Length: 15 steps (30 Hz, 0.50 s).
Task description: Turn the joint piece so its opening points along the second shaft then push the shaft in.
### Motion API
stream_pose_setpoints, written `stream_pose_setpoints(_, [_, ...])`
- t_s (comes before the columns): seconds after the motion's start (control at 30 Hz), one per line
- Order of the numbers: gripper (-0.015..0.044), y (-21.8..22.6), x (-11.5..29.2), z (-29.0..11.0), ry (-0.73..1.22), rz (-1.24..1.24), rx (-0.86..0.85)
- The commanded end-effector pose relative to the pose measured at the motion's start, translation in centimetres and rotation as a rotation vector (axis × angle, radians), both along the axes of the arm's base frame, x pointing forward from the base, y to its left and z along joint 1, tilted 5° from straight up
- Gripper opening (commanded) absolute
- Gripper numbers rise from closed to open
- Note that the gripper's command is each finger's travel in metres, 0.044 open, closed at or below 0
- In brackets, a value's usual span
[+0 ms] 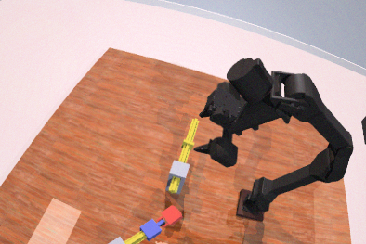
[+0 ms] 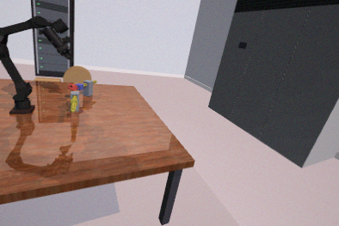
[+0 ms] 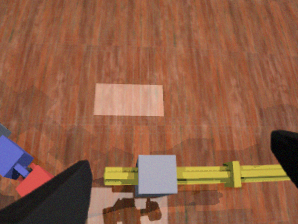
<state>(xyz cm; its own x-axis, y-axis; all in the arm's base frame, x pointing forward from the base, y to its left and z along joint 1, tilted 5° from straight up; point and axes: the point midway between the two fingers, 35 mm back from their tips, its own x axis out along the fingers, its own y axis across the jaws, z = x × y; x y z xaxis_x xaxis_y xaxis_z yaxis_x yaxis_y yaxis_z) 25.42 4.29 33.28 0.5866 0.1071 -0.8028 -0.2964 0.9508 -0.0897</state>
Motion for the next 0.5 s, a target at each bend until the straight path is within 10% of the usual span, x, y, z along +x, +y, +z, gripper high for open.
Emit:
stream_pose_setpoints(0.0, [0.044,1.7,-0.2,-2.3,0.111,-0.013,0.048])
stream_pose_setpoints(0.47, [0.044,6.7,-3.0,-9.2,0.538,-0.183,0.134])
